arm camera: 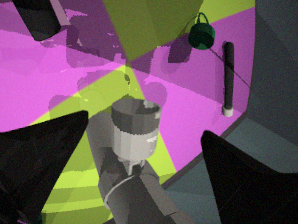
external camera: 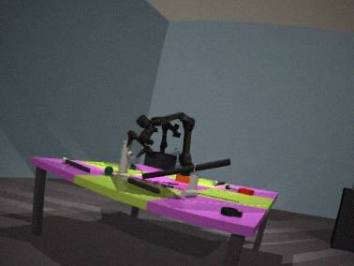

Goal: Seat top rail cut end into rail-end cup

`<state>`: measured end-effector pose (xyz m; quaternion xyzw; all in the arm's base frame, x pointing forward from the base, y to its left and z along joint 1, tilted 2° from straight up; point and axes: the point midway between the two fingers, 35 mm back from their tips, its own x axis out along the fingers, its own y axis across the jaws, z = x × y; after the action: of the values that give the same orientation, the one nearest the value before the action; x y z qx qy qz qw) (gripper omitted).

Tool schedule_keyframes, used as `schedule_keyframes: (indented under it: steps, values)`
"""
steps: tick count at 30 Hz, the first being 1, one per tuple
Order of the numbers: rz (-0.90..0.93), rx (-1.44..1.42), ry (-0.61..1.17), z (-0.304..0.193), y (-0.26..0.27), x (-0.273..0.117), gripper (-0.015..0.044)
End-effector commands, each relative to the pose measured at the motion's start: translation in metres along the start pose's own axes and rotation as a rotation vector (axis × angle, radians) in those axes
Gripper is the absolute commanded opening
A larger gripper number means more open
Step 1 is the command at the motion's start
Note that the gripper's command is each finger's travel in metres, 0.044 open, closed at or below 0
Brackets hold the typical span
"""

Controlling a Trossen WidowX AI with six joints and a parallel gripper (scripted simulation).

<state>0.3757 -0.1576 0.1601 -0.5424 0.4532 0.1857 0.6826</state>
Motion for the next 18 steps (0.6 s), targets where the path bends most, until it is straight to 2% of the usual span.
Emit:
schedule_keyframes:
  steps: [1,18]
  values:
    - [0.011,-0.007,-0.002,0.0,0.004,0.009,0.044]
    - [0.01,-0.007,-0.002,0.0,0.005,0.036,0.044]
